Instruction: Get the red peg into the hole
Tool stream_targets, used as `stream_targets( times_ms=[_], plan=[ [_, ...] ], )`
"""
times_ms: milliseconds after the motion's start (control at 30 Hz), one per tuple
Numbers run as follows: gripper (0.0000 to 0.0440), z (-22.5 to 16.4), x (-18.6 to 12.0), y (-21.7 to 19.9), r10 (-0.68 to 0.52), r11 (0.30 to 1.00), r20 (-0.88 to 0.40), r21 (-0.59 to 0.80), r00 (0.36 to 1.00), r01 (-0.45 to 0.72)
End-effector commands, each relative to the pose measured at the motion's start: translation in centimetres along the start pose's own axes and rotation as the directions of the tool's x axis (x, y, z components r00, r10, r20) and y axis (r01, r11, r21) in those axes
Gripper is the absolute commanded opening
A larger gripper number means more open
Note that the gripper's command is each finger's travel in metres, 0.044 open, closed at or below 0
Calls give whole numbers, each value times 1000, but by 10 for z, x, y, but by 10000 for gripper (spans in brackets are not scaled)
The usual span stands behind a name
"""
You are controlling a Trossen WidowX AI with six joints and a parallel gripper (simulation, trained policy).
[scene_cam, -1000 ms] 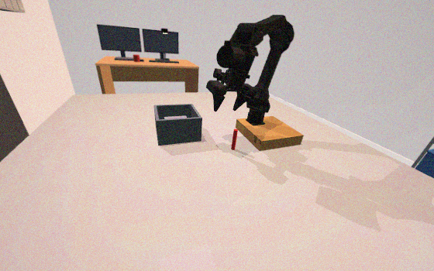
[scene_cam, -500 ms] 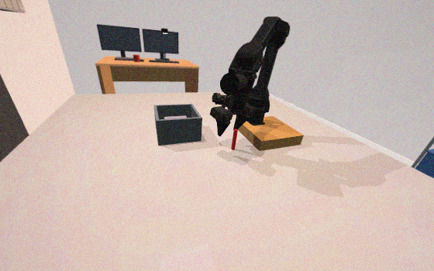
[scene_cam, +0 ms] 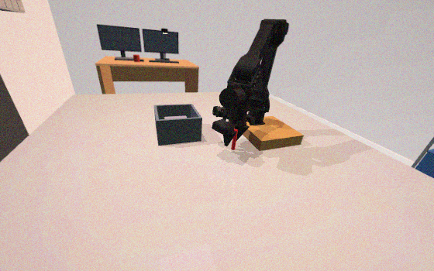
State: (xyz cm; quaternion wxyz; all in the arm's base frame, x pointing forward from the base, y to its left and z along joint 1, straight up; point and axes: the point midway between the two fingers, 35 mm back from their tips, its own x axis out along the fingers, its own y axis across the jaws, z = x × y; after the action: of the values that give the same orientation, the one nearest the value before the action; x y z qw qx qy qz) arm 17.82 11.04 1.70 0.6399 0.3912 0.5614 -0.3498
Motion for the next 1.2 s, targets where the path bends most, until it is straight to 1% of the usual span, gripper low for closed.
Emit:
stream_targets(
  times_ms=[0, 167, 200, 467, 767, 1167],
  plan=[
    [143, -2, 0, -1, -19, 1000, -32, -14, 999, 18],
    [12, -3, -1, 1, -33, 999, -70, -27, 997, 31],
    [0, -3, -1, 1, -36, 999, -77, -28, 996, 34],
    [0, 13, -22, 13, 23, 996, -6, -92, 1000, -23],
    [0, 34, -53, 29, 82, 984, 68, -164, 994, -70],
    [0, 74, -97, 52, 135, 975, 155, -199, 979, -104]
  ],
)
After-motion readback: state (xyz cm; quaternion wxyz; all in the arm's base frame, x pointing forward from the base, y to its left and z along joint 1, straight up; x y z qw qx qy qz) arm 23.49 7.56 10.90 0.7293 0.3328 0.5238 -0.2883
